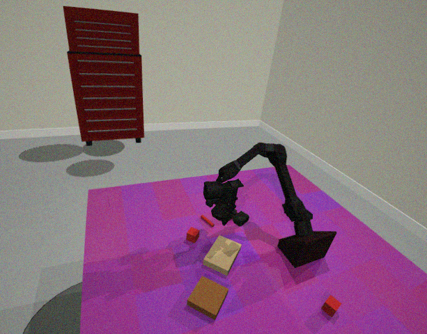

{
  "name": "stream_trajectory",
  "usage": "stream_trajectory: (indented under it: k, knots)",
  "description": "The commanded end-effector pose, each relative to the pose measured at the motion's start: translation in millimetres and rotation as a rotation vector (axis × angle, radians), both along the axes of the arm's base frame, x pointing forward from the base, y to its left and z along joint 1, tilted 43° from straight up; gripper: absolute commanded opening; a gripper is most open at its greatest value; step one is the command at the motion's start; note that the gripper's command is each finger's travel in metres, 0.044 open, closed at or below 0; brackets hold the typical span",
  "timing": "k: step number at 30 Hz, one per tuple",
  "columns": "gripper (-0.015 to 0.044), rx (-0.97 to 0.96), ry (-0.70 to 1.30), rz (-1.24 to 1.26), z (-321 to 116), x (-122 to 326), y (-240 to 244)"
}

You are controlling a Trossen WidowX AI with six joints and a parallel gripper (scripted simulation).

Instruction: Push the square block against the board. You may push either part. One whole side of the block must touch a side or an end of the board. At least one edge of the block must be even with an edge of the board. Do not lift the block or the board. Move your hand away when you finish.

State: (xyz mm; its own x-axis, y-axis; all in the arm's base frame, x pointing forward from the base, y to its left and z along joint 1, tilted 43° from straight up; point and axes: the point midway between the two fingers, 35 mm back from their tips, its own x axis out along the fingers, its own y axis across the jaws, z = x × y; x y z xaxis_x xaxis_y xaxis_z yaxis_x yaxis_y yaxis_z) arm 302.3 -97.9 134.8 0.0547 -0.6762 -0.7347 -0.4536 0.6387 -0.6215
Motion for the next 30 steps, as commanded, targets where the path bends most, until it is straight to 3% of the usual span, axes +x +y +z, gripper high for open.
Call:
stream_trajectory:
  k: [1,30]
  knots:
    - [0.0,0.007,-0.089,-0.098,-1,11,4]
    - [0.0,0.058,-0.77,-0.84,-23,88,35]
